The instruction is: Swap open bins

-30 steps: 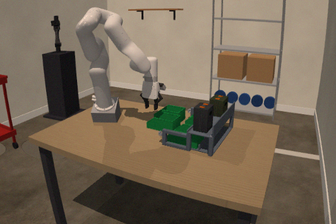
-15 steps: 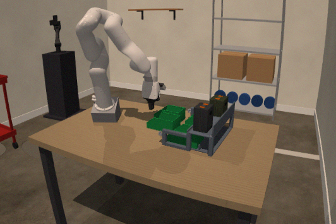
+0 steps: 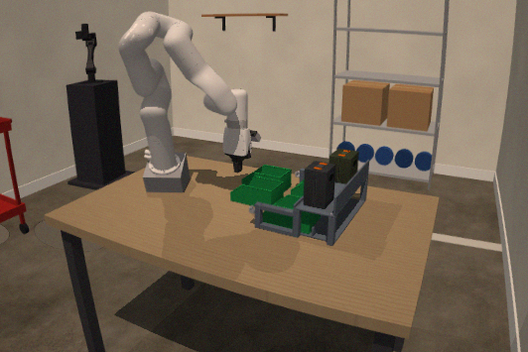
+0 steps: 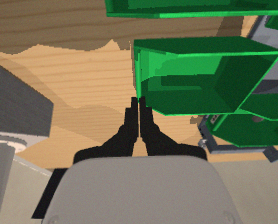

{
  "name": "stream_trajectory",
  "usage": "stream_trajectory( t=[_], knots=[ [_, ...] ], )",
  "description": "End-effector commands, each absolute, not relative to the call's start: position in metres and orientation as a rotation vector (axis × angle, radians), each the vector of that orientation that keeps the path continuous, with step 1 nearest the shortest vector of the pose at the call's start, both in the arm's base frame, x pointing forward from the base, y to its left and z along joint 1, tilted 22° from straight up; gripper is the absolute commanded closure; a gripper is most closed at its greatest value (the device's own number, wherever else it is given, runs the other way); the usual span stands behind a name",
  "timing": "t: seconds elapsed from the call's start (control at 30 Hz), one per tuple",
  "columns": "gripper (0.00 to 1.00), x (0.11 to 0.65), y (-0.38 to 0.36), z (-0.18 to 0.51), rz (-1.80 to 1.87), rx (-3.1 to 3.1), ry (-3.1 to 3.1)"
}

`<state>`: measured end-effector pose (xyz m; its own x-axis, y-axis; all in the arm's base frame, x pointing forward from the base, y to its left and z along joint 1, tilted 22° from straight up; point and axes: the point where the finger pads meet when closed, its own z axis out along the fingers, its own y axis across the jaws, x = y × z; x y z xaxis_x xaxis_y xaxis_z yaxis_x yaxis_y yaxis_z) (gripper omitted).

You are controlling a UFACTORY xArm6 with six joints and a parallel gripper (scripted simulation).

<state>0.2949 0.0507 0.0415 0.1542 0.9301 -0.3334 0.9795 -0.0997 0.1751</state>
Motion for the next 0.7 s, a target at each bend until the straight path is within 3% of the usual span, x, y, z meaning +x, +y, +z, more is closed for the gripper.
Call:
stream_trajectory(
  t=[0.0,0.67],
  knots=[
    [1.00,0.2960,0.0513,0.0423,-0.191,2.087,1.828],
    [1.00,0.2987,0.0504,0.0446,-0.229,1.948,1.986]
  ],
)
